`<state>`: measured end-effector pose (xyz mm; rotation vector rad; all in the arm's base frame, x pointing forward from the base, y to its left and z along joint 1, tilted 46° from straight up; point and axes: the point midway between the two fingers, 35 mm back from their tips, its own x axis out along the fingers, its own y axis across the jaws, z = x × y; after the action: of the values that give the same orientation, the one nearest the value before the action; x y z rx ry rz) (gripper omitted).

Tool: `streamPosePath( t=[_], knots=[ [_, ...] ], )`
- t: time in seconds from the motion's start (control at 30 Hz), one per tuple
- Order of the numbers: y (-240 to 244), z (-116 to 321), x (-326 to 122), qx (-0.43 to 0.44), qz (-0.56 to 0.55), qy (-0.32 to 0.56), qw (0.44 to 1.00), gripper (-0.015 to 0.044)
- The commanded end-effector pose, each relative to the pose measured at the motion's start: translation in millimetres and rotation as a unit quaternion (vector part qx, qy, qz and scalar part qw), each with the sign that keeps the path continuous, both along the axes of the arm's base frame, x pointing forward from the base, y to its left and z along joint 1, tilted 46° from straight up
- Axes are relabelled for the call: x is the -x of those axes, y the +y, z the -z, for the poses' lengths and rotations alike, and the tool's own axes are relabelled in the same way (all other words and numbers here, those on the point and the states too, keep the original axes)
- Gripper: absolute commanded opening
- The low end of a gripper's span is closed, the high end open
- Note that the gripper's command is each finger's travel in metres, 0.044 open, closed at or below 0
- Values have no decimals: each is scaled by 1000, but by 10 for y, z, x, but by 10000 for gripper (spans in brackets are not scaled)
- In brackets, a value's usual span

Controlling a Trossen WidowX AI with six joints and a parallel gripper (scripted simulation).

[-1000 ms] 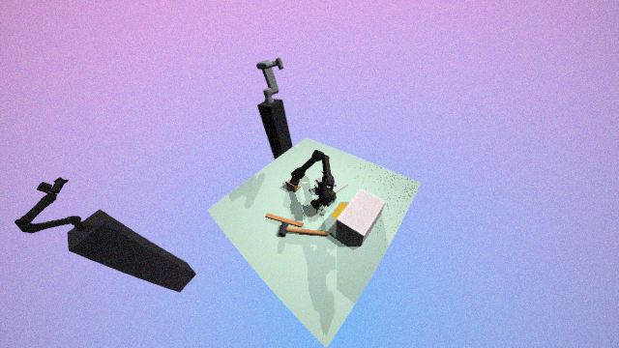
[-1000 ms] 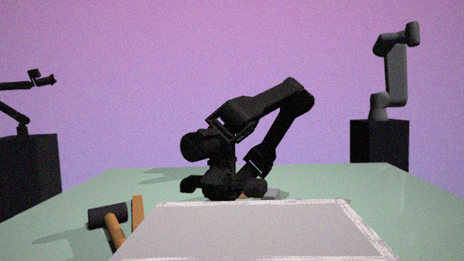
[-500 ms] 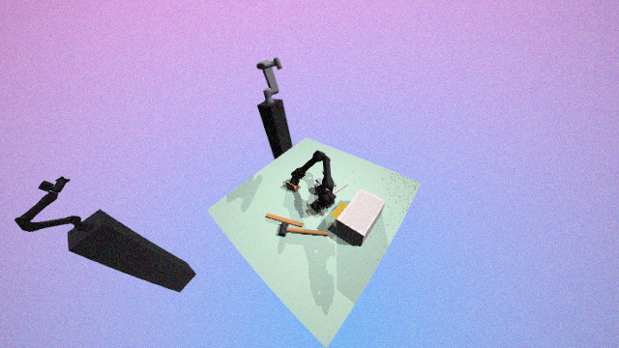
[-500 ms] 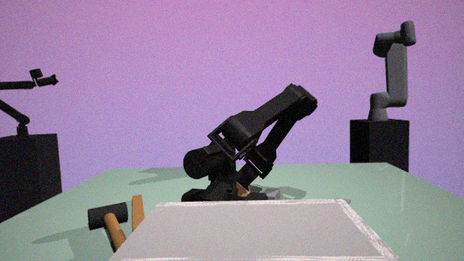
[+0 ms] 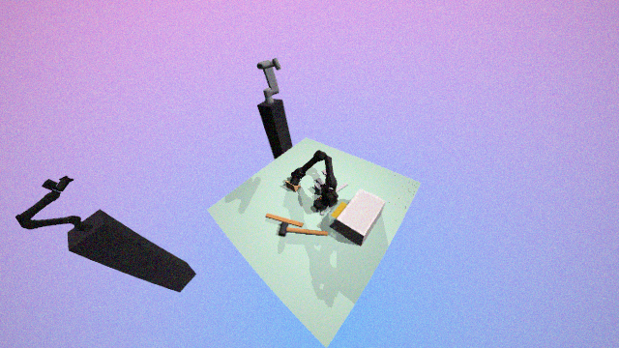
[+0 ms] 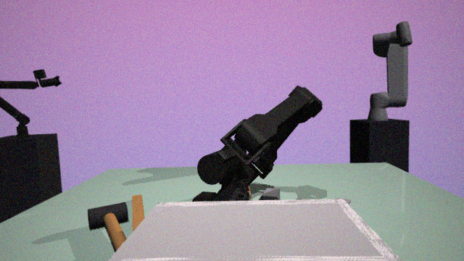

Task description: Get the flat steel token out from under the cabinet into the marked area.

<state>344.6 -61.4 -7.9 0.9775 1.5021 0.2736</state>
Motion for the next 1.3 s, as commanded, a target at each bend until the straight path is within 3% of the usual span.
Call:
streamPosePath(
  t=[0.0,0.33,0.8,1.1,1.27],
  knots=[
    [106,-152,-78,0,-1,-7,1000,0],
    [347,-420,-228,-1,-1,-8,1000,0],
    [-289,-1028,-151,1,2,-4,1000,0],
    [-239,-972,-174,5,5,-12,1000,0],
    [-268,-954,-104,13,-38,-54,998,131]
  ],
)
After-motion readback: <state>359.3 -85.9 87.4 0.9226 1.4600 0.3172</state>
